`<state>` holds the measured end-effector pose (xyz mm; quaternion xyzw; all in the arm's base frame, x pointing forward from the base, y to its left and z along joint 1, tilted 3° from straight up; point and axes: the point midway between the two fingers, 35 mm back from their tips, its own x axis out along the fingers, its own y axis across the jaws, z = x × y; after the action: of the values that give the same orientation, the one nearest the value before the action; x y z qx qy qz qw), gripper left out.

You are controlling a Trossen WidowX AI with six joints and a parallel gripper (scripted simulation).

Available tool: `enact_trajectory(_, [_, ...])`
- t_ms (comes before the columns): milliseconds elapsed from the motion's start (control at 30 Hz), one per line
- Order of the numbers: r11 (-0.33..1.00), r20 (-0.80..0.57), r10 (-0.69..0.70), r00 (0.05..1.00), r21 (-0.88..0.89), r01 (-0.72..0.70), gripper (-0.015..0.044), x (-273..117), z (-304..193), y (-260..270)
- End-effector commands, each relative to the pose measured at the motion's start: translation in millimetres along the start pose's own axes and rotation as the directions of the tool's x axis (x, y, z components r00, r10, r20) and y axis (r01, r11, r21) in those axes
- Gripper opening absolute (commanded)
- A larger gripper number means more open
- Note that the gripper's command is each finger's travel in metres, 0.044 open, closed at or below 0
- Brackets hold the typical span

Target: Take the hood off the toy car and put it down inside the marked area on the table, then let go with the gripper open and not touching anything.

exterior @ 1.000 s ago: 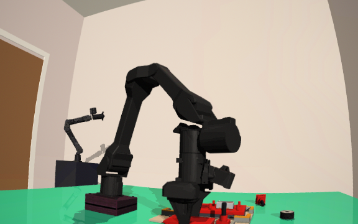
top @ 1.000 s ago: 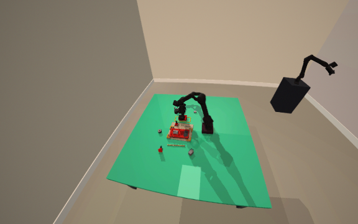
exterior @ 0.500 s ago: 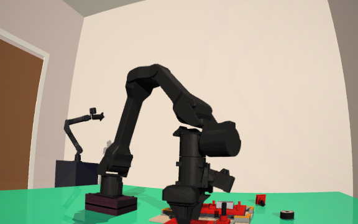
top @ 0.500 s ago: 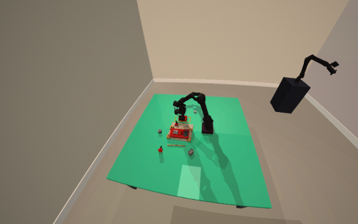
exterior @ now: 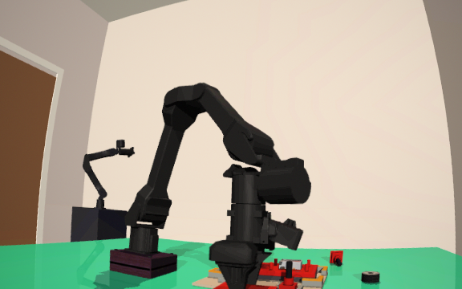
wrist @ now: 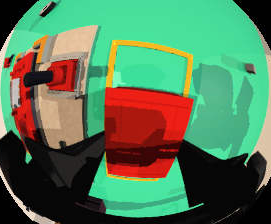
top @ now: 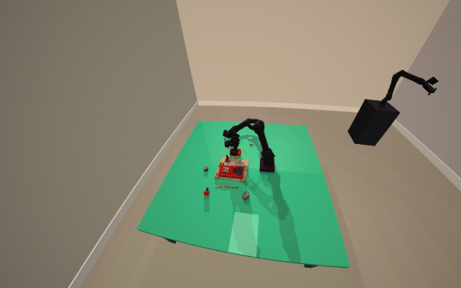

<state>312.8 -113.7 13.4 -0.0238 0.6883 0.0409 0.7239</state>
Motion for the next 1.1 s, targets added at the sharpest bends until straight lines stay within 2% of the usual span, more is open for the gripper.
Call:
enact_trajectory(0, [1.0, 0.0, 0.0, 1.0, 0.0, 0.0, 0.0315, 0, 0, 0])
enact_trajectory(167, [1.0, 0.001, 0.0, 1.0, 0.0, 0.0, 0.044, -3, 0, 0])
enact_trajectory(433, [1.0, 0.003, 0.009, 1.0, 0.0, -0.009, 0.044, -69, 0, -1])
enact_trajectory(1067, [1.0, 0.003, 0.009, 1.0, 0.0, -0.009, 0.044, -71, 0, -1])
